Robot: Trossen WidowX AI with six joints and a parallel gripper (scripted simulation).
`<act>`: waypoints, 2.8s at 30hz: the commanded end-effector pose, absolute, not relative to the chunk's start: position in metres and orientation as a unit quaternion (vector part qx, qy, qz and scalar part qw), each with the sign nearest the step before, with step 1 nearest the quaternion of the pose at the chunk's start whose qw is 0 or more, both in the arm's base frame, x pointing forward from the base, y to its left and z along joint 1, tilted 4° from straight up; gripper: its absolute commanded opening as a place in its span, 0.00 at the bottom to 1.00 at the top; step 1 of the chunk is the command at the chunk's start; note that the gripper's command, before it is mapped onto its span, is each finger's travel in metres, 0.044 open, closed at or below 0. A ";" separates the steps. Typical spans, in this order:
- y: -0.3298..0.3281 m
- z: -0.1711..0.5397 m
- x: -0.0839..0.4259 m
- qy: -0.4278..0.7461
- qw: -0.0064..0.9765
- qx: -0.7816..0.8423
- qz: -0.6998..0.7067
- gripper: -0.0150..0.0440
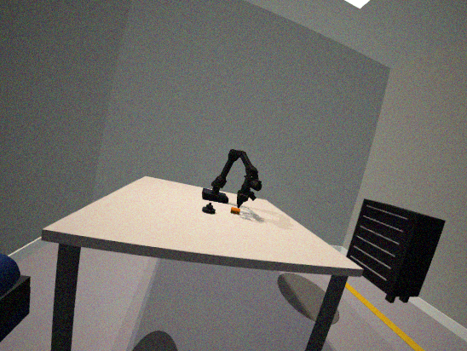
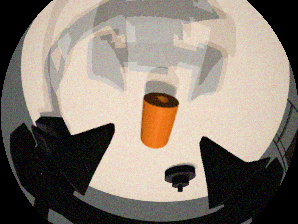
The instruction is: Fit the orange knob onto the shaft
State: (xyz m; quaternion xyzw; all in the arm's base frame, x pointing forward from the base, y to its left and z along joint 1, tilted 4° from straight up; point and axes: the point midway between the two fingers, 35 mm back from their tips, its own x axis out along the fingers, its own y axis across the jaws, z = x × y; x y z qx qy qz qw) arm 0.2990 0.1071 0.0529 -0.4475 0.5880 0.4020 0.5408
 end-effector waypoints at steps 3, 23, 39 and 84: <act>0.108 0.043 0.298 0.591 0.539 -0.445 0.403 1.00; 0.112 0.011 0.299 0.589 0.539 -0.445 0.405 1.00; 0.112 0.009 0.299 0.589 0.539 -0.445 0.405 0.66; 0.082 0.022 0.291 0.436 0.668 -0.333 0.503 0.56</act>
